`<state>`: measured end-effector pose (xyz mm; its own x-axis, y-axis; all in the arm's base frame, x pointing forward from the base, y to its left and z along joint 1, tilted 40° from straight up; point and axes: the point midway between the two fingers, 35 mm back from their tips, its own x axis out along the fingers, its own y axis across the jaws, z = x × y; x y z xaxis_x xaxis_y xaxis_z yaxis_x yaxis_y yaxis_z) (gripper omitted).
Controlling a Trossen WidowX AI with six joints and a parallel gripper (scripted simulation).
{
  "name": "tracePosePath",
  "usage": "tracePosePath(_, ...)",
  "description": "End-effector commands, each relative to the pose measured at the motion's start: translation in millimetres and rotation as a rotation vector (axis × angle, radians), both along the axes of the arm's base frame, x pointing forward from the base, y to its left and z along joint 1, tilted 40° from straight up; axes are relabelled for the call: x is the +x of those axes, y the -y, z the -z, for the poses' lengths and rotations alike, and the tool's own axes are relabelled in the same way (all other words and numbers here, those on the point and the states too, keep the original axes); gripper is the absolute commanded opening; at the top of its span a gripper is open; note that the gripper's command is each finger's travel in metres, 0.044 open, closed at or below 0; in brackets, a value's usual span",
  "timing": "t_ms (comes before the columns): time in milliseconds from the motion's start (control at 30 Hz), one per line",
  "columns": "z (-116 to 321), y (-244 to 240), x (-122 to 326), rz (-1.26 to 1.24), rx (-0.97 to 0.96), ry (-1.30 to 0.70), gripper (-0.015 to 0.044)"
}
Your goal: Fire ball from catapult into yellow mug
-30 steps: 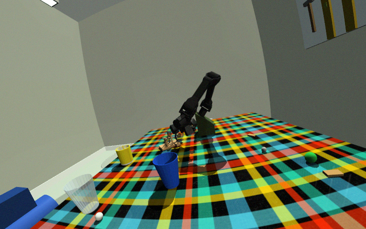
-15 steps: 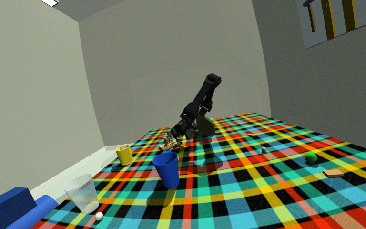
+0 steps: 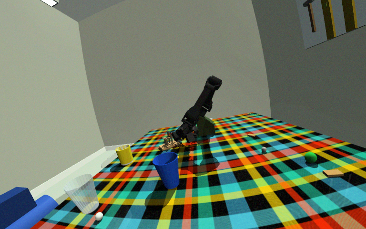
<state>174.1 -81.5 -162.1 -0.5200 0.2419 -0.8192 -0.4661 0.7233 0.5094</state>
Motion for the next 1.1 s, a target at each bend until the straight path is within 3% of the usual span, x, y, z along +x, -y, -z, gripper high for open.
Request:
tracePosePath(0,5.0,-6.1,-0.8,0.004,0.004,-0.003,0.0)
tracePosePath(233,15.8,-15.7,2.9,0.004,0.005,-0.003,0.0)
tracePosePath(500,-91.1,40.9,34.9,-0.002,0.001,-0.006,0.0)
tracePosePath(600,-102.3,45.5,35.5,-0.003,0.001,-0.007,0.0)
tracePosePath(633,-83.4,38.1,36.4,0.008,-0.005,0.007,0.0026)
tracePosePath(1067,-63.7,87.0,62.7,0.355,-0.13,0.091,0.0368)
